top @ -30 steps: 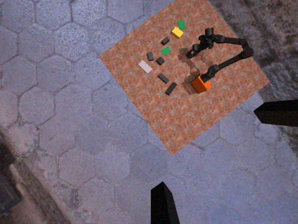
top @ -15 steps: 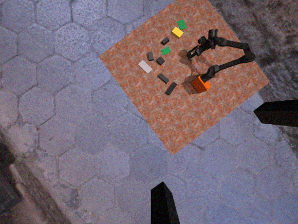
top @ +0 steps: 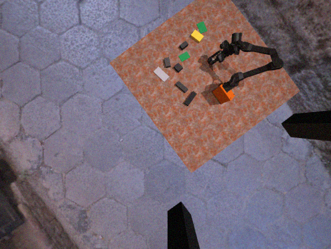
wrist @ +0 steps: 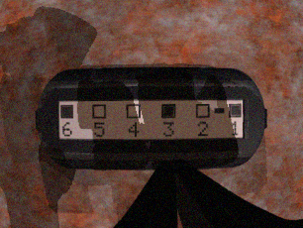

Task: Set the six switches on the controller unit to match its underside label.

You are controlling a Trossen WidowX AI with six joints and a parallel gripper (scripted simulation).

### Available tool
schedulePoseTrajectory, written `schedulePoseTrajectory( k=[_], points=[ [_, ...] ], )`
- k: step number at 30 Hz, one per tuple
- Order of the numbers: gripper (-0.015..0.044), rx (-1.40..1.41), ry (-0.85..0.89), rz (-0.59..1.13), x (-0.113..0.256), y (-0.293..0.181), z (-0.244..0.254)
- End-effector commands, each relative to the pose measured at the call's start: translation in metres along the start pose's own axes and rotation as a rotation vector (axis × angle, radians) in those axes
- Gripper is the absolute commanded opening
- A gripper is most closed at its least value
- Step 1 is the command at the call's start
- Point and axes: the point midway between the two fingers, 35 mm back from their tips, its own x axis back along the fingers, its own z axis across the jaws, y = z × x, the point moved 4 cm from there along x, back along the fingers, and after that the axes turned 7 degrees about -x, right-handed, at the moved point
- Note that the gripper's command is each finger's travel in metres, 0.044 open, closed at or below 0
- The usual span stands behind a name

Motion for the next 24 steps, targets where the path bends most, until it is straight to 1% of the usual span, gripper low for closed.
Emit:
schedulePoseTrajectory(
  k=[1, 4, 10, 17, 21, 24],
  points=[
    [0.0026, 0.005, 0.004, -0.005, 0.000, 0.001, 0.000],
    [0.0105, -0.118, 0.001, 0.020, -0.001, 0.003, -0.003],
    [0.0263, -0.607, -0.047, 0.112, -0.005, 0.014, -0.016],
    [0.0440, -1.166, -0.165, 0.184, -0.011, 0.027, -0.031],
    [0.0440, -1.479, -0.258, 0.198, -0.015, 0.035, -0.039],
    [0.0440, -1.592, -0.296, 0.196, -0.017, 0.037, -0.041]
  ],
)
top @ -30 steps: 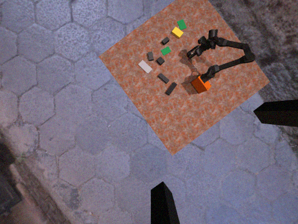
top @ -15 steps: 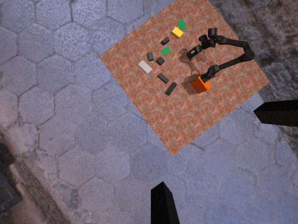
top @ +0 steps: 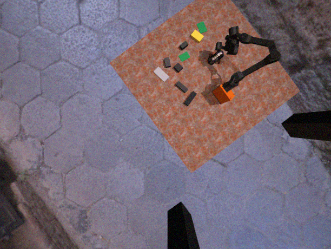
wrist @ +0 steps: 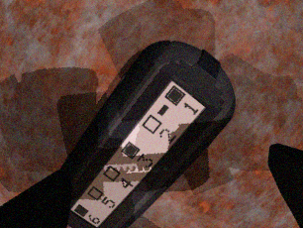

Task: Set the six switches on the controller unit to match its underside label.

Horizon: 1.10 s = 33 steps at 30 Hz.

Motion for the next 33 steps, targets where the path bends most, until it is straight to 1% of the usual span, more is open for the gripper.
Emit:
schedulePoseTrajectory(
  k=[1, 21, 33],
  points=[
    [0.0440, -0.683, -0.147, -0.004, -0.005, 0.025, 0.002],
    [0.0440, -0.683, -0.147, -0.004, -0.005, 0.025, 0.002],
    [0.0440, -0.705, -0.148, 0.001, -0.024, 0.026, 0.001]
  ],
)
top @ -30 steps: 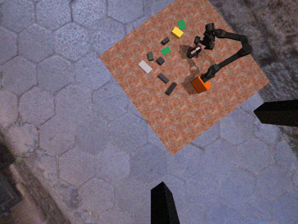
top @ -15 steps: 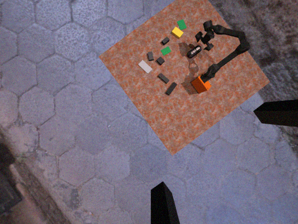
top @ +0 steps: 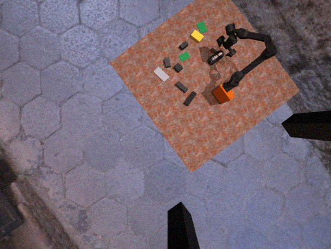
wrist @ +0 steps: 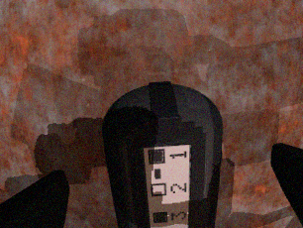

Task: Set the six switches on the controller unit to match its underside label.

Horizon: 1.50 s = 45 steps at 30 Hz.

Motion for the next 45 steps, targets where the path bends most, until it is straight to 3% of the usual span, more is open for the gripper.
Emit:
schedulePoseTrajectory(
  k=[1, 27, 30, 35, 45],
  points=[
    [0.0440, -0.003, 0.000, 0.007, -0.007, -0.001, 0.001],
    [0.0440, -0.048, -0.005, 0.013, -0.047, 0.001, 0.000],
    [0.0361, -0.048, -0.005, 0.013, -0.047, 0.001, 0.000],
    [0.0328, -0.048, -0.005, 0.013, -0.047, 0.001, 0.000],
    [0.0325, -0.048, -0.005, 0.013, -0.047, 0.001, 0.000]
  ],
)
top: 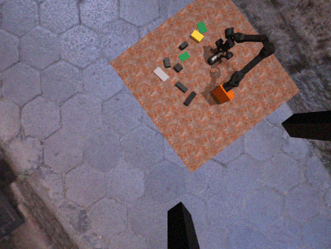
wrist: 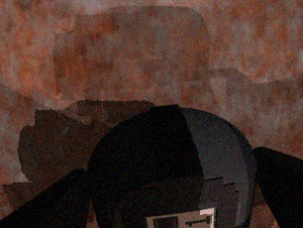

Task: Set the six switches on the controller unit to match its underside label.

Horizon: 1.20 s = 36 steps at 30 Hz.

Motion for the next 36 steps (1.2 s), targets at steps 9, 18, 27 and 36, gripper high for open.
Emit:
schedulePoseTrajectory(
  k=[9, 18, 27, 36],
  points=[
    [0.0336, 0.005, 0.001, 0.003, 0.004, -0.002, 0.000],
    [0.0336, 0.005, 0.001, 0.004, 0.010, -0.003, 0.000],
    [0.0335, 0.005, 0.001, 0.004, 0.015, -0.005, -0.001],
    [0.0335, 0.005, 0.001, 0.005, 0.022, -0.008, -0.001]
  ],
)
